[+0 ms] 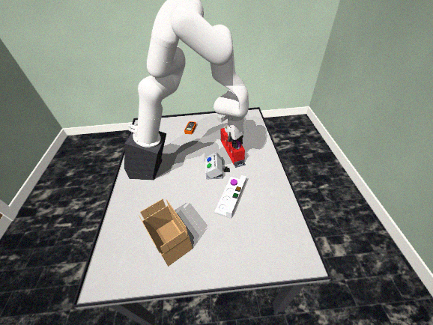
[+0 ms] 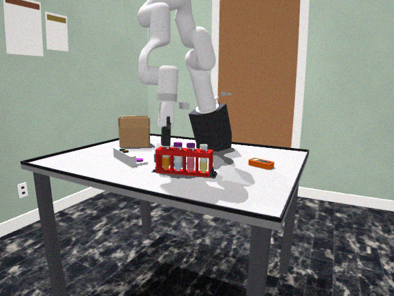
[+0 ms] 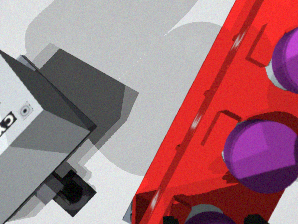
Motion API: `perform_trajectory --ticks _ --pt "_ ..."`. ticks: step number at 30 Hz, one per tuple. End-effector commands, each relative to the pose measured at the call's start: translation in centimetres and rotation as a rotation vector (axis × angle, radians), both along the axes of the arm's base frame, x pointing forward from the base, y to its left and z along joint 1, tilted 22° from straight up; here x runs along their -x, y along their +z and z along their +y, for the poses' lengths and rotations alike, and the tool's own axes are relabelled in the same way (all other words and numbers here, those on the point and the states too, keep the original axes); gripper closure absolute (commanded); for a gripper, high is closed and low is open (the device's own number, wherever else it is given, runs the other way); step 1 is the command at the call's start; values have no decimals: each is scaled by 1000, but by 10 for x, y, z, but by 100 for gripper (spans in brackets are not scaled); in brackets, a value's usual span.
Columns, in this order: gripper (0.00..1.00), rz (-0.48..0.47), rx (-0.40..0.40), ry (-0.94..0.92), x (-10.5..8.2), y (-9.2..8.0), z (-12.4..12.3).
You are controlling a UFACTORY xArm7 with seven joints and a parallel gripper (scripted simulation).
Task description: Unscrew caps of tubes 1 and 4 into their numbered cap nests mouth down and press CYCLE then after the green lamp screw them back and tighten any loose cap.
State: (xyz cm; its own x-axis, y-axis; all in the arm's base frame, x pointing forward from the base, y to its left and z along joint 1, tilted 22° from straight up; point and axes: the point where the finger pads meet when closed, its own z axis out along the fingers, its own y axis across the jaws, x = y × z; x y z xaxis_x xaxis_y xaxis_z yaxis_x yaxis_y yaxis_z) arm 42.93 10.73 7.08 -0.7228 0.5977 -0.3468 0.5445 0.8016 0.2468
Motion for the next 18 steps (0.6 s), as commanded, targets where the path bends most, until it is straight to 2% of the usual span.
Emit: perform_trajectory --ticks 1,10,11,18 --pt "100 55 96 256 -1 2 0" --pt "100 55 105 276 -1 2 0" --pt "54 55 105 276 -1 2 0" --pt "54 55 105 276 -1 2 0"
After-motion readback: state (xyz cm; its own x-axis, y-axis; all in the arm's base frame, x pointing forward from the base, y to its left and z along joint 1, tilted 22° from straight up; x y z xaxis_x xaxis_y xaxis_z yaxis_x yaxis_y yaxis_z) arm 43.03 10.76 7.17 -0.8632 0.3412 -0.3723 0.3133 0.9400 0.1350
